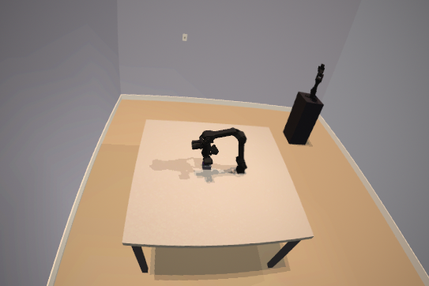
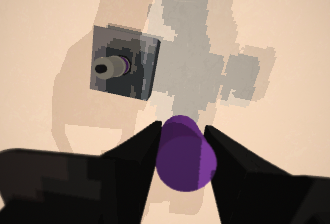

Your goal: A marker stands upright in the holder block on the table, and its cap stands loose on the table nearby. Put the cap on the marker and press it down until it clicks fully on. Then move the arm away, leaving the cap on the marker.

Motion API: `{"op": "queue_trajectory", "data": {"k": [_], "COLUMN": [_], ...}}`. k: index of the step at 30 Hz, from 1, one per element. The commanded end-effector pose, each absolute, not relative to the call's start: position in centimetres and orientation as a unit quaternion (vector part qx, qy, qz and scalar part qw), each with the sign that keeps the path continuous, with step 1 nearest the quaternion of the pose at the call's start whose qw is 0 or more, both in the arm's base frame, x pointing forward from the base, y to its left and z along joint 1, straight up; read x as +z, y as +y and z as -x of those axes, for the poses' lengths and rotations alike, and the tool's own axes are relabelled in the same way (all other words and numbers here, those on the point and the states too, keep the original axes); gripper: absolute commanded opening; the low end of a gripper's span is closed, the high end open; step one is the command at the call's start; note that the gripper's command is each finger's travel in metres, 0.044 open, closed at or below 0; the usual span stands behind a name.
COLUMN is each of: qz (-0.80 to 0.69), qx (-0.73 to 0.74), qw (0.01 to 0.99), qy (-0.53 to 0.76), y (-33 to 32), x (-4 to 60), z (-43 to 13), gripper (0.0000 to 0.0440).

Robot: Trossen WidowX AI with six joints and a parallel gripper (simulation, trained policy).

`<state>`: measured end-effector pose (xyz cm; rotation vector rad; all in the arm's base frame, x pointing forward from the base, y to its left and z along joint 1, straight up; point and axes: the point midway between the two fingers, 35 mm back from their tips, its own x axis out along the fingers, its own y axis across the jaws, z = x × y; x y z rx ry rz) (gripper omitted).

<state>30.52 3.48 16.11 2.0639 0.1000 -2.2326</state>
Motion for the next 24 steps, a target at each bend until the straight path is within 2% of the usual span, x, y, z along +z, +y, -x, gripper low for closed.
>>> {"op": "queue_trajectory", "data": {"k": [1, 13, 24], "qz": [-0.674, -0.662, -0.655], "qx": [-0.738, -0.748, -0.753], "qw": [0.029, -0.027, -0.050], "qy": [0.018, -0.029, -0.037], "y": [1.8, -2.4, -3.3], "x": [16.7, 17.2, 16.2], "z": [-29.9, -28.1, -27.6], "gripper": [0.0004, 0.0000, 0.0000]}}
